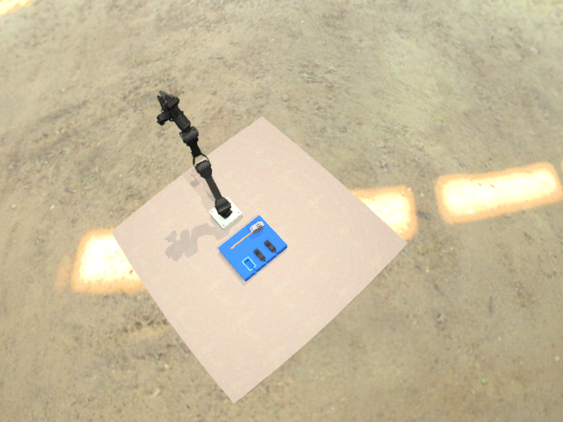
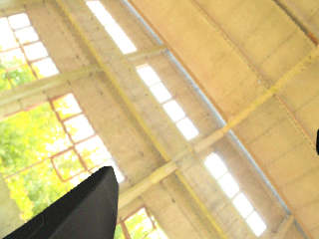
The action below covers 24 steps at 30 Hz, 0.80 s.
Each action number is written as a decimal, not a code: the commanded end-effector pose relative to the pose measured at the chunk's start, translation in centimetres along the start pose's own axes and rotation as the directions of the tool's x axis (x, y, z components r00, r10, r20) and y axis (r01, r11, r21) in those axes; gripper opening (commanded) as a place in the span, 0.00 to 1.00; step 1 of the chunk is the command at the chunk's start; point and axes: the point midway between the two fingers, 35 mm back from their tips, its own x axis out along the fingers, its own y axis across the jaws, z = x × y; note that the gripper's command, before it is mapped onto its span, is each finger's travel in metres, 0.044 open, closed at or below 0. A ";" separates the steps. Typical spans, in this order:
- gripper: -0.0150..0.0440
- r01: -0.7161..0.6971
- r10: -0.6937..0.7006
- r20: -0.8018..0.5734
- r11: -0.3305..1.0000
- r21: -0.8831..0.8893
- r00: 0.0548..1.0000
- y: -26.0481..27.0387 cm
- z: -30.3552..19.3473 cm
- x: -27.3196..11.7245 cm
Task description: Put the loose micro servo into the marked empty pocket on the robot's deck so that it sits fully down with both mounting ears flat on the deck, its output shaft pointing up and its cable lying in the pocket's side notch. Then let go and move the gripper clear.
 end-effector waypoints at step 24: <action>1.00 0.443 -0.436 0.118 0.896 -0.033 0.892 -13.0 5.1 -6.2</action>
